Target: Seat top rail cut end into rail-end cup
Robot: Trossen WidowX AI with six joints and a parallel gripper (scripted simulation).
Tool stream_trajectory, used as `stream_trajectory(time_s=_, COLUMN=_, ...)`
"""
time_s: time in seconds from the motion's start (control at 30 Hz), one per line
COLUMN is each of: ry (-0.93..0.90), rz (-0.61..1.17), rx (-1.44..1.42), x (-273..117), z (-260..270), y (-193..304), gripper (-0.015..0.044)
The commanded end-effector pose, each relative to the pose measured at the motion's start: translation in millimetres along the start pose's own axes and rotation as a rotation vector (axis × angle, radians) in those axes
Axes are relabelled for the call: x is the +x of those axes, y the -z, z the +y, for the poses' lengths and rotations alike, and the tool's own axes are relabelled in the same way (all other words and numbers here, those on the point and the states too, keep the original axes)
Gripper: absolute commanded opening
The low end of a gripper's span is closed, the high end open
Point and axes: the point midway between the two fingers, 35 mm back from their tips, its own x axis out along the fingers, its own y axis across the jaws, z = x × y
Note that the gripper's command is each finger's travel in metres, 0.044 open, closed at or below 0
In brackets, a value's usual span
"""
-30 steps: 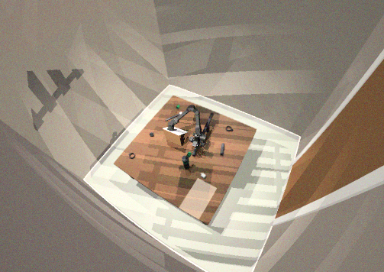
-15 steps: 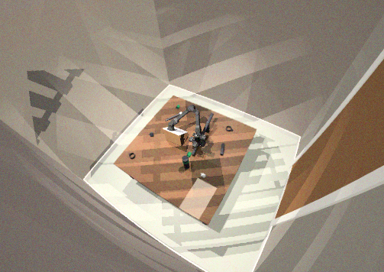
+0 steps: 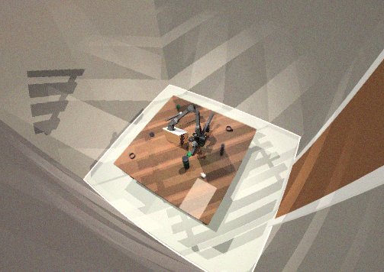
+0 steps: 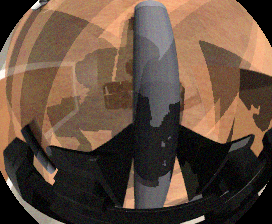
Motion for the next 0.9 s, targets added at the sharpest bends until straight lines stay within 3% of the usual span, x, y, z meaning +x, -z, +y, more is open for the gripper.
stream_trajectory(time_s=0.0, ry=-0.019, rz=-0.037, rx=-0.014, x=-12.2, z=7.8, y=-3.3, gripper=0.0)
stream_trajectory(time_s=0.4, ry=-0.009, rz=-0.338, rx=-0.041, x=-92.7, z=12.7, y=-28.4, gripper=0.0)
stream_trajectory(time_s=0.87, ry=-0.007, rz=-0.32, rx=-0.039, x=-87.7, z=11.4, y=-26.2, gripper=0.0)
